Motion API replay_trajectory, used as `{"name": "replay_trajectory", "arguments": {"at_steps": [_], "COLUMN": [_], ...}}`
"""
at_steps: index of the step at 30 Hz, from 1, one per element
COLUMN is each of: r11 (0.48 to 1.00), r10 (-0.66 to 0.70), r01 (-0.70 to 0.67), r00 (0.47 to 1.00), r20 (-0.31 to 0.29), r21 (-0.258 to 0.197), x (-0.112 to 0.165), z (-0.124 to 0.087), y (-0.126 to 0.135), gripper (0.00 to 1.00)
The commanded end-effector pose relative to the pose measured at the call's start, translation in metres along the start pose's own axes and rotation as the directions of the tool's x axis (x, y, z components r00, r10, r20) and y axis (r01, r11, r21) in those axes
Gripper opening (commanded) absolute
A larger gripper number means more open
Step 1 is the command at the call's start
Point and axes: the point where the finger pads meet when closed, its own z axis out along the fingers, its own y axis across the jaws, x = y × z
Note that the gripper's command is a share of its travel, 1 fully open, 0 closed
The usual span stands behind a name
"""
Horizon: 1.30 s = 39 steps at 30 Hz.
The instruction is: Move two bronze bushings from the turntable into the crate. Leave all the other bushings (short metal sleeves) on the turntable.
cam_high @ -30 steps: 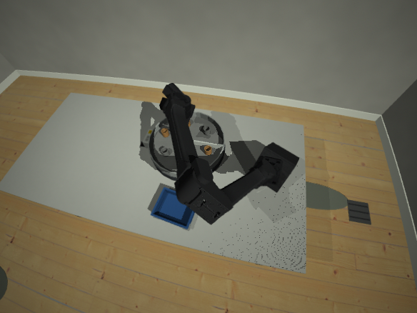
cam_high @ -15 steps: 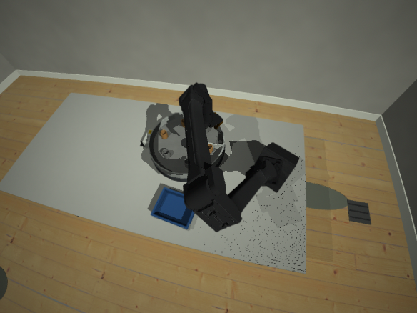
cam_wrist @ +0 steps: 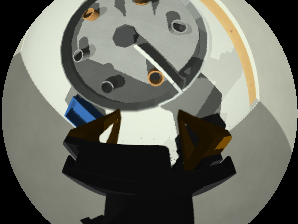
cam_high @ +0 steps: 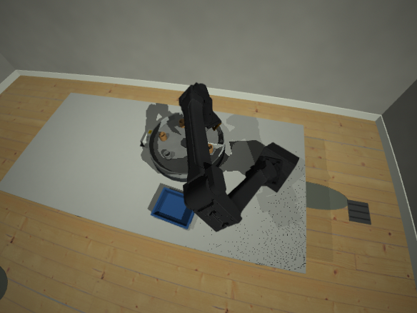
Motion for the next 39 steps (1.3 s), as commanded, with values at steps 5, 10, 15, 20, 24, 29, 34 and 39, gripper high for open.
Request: {"name": "replay_trajectory", "arguments": {"at_steps": [5, 10, 15, 20, 24, 29, 34, 39], "r11": [1.0, 1.0, 1.0, 1.0, 1.0, 1.0, 1.0, 1.0], "r10": [-0.003, -0.003, -0.003, -0.003, -0.003, -0.003, -0.003, -0.003], "r01": [0.003, 0.003, 0.003, 0.003, 0.003, 0.003, 0.003, 0.003], "r00": [1.0, 1.0, 1.0, 1.0, 1.0, 1.0, 1.0, 1.0], "r20": [-0.012, -0.012, -0.012, -0.012, -0.012, -0.012, -0.012, -0.012], "r21": [0.007, 0.007, 0.007, 0.007, 0.007, 0.007, 0.007, 0.007], "x": [-0.0039, -0.0039, -0.0039, -0.0039, -0.0039, -0.0039, -0.0039, -0.0039], "z": [0.0013, 0.0013, 0.0013, 0.0013, 0.0013, 0.0013, 0.0013, 0.0013], "y": [0.0049, 0.0049, 0.0049, 0.0049, 0.0049, 0.0049, 0.0049, 0.0049], "gripper": [0.11, 0.11, 0.11, 0.11, 0.11, 0.11, 0.19, 0.19]}}
